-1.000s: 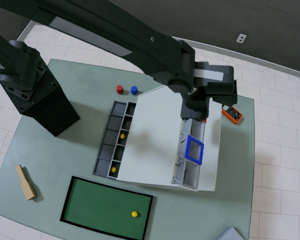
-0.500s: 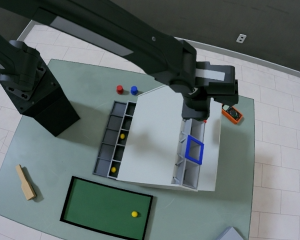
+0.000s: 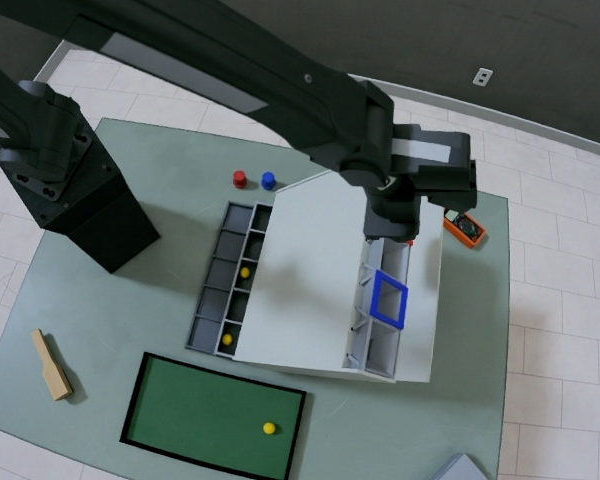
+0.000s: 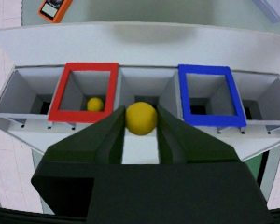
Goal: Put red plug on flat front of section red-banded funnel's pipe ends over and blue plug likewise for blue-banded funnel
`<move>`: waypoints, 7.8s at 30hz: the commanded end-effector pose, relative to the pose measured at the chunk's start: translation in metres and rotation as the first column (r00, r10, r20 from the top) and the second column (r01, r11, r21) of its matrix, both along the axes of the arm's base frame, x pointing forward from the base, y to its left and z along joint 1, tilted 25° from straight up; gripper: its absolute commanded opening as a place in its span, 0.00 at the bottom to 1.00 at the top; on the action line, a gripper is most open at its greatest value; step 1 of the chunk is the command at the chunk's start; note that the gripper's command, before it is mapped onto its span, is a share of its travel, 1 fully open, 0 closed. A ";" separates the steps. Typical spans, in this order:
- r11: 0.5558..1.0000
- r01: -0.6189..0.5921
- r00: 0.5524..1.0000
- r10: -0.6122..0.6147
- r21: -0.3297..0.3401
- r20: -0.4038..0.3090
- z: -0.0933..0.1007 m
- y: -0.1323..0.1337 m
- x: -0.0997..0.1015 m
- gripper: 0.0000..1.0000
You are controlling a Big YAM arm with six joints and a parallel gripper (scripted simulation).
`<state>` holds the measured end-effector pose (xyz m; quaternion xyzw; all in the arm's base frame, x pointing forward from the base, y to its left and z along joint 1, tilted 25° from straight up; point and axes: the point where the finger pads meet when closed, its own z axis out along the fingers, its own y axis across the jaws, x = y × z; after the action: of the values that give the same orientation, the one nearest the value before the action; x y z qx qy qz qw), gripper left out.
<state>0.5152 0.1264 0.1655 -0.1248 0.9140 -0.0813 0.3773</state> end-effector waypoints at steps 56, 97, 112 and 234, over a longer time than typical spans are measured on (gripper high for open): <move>1.000 0.000 1.000 0.000 0.006 0.019 -0.012 -0.007 0.027 0.00; 0.999 -0.018 0.999 0.017 0.027 0.040 -0.012 -0.005 0.026 0.59; 0.999 -0.018 0.999 0.017 0.028 0.040 -0.012 -0.006 0.026 0.59; 1.000 0.024 0.999 -0.023 -0.013 0.024 0.015 -0.001 0.015 0.59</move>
<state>0.5176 0.1141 0.1632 -0.1171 0.9149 -0.0993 0.3734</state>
